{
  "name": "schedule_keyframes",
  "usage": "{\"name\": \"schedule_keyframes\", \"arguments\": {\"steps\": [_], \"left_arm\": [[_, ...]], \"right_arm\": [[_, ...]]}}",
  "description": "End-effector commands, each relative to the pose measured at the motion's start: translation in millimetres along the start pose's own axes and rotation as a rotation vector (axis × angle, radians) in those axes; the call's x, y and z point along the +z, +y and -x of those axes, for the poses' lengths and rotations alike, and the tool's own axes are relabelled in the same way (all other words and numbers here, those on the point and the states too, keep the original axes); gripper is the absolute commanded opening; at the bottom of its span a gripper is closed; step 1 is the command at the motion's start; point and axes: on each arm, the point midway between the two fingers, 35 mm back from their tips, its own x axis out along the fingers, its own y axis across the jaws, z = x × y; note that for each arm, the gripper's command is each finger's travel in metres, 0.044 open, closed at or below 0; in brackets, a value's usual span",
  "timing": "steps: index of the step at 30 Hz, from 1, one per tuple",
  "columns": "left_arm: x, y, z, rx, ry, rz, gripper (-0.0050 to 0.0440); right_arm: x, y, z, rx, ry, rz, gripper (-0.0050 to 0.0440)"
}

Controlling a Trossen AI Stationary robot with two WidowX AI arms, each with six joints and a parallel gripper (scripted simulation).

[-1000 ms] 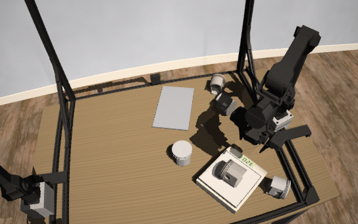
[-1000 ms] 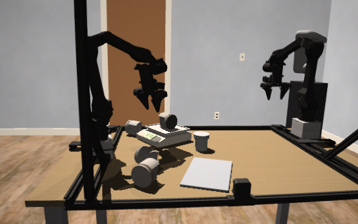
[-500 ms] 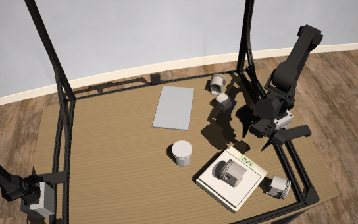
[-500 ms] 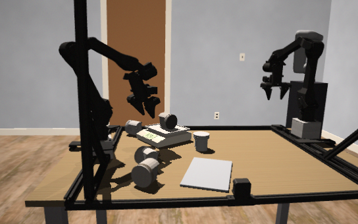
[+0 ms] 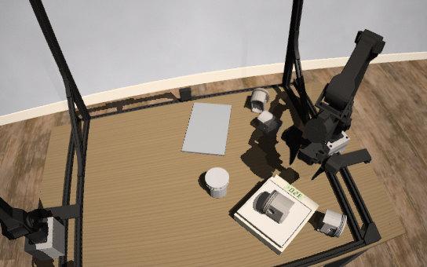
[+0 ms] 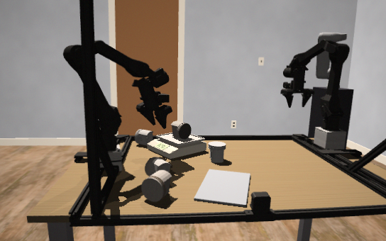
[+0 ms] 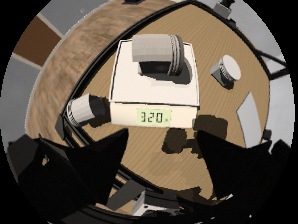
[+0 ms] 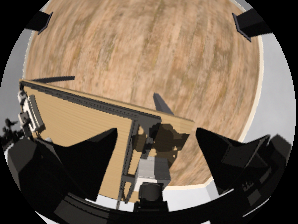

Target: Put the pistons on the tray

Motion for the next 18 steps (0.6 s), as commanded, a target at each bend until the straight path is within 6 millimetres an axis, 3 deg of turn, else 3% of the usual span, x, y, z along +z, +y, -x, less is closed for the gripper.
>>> {"name": "schedule_keyframes", "arguments": {"steps": [1, 18], "left_arm": [[-1.6, -0.7, -1.7, -0.005, 0.006, -0.002, 0.0378], [0.7, -0.6, -0.5, -0.005, 0.002, -0.002, 0.0378]], "right_arm": [[-0.2, 0.4, 0.0, 0.003, 0.001, 0.002, 0.0440], [-0.2, 0.4, 0.0, 0.003, 0.001, 0.002, 0.0440]]}}
